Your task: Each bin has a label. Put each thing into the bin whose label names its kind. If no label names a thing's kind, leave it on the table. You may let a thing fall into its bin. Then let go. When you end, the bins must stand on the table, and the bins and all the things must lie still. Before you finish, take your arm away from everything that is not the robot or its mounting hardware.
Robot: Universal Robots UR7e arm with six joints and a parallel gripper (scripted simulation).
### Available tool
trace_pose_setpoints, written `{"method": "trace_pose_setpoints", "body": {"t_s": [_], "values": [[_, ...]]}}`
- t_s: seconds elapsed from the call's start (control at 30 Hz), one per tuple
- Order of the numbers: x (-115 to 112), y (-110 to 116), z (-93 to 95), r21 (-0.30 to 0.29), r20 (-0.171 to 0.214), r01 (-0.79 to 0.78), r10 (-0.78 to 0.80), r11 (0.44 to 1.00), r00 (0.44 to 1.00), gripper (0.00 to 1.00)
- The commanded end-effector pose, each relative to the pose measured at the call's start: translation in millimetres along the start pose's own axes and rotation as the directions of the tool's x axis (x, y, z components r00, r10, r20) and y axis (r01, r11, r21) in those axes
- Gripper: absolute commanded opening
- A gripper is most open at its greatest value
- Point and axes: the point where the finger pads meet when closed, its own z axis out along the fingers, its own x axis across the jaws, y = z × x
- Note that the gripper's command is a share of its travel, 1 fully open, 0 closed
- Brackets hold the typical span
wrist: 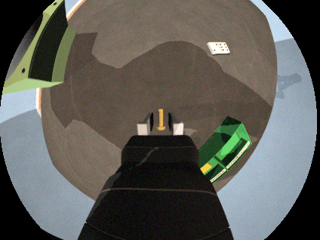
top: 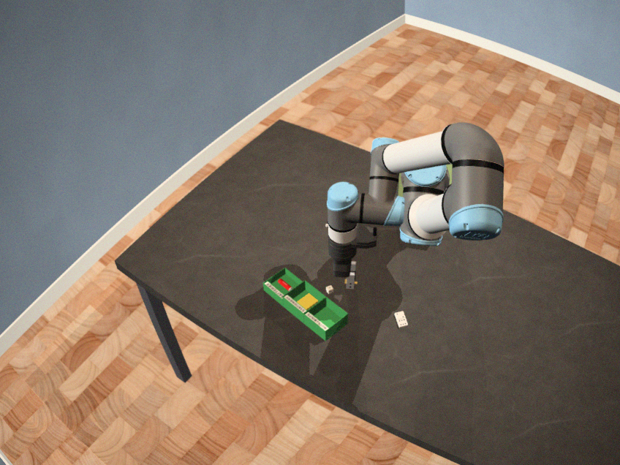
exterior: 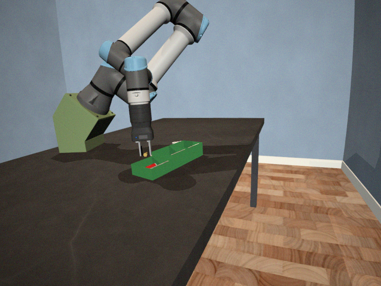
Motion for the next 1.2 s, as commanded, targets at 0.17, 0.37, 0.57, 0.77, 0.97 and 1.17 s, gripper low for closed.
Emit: {"method": "trace_pose_setpoints", "body": {"t_s": [0.17, 0.37, 0.57, 0.77, 0.97, 1.17], "values": [[0.1, 0.3, 0.1, -0.001, 0.000, 0.000, 0.000, 1.000, 1.000, 0.32], [0.1, 0.3, 0.1, -0.001, 0.000, 0.000, 0.000, 1.000, 1.000, 0.32], [0.1, 0.3, 0.1, -0.001, 0.000, 0.000, 0.000, 1.000, 1.000, 0.32], [0.1, 0.3, 0.1, -0.001, 0.000, 0.000, 0.000, 1.000, 1.000, 0.32], [0.1, 0.3, 0.0, -0.001, 0.000, 0.000, 0.000, 1.000, 1.000, 0.32], [0.2, 0.3, -6.5, -0.001, 0.000, 0.001, -0.001, 1.000, 1.000, 0.32]]}}
